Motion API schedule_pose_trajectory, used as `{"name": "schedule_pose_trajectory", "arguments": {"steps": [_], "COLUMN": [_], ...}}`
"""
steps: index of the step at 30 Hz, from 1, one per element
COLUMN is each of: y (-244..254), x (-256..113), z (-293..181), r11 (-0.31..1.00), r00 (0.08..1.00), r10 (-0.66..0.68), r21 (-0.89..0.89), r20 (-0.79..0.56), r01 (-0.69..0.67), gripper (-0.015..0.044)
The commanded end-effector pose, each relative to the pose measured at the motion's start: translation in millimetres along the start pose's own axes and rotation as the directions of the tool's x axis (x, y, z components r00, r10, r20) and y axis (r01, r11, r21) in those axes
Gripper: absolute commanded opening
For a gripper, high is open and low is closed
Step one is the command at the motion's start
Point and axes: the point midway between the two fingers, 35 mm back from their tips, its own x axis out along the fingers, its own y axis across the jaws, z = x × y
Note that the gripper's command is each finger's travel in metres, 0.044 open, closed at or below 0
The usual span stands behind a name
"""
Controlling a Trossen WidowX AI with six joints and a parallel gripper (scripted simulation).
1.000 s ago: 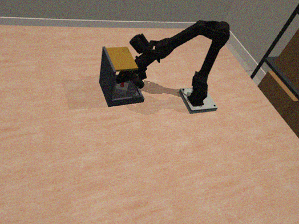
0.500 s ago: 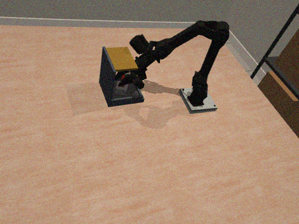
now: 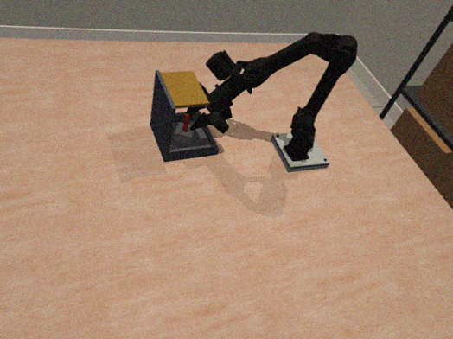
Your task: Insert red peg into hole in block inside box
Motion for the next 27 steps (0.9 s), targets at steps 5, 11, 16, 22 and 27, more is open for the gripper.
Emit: {"name": "schedule_pose_trajectory", "arguments": {"steps": [5, 11, 16, 22, 27], "y": [-3, -1, 1, 0, -4], "x": [-21, -36, -59, -88, -114], "z": [22, 23, 17, 11, 7], "r11": [1.0, 1.0, 1.0, 1.0, 1.0], "r00": [1.0, 1.0, 1.0, 1.0, 1.0], "r10": [-0.003, -0.003, -0.003, -0.003, -0.003], "r21": [-0.002, -0.002, -0.003, -0.003, -0.002], "r20": [0.003, 0.005, 0.008, 0.01, 0.009], "r01": [0.003, 0.003, 0.003, 0.003, 0.003], "gripper": [0.022, 0.0325, 0.044, 0.044, 0.044]}}
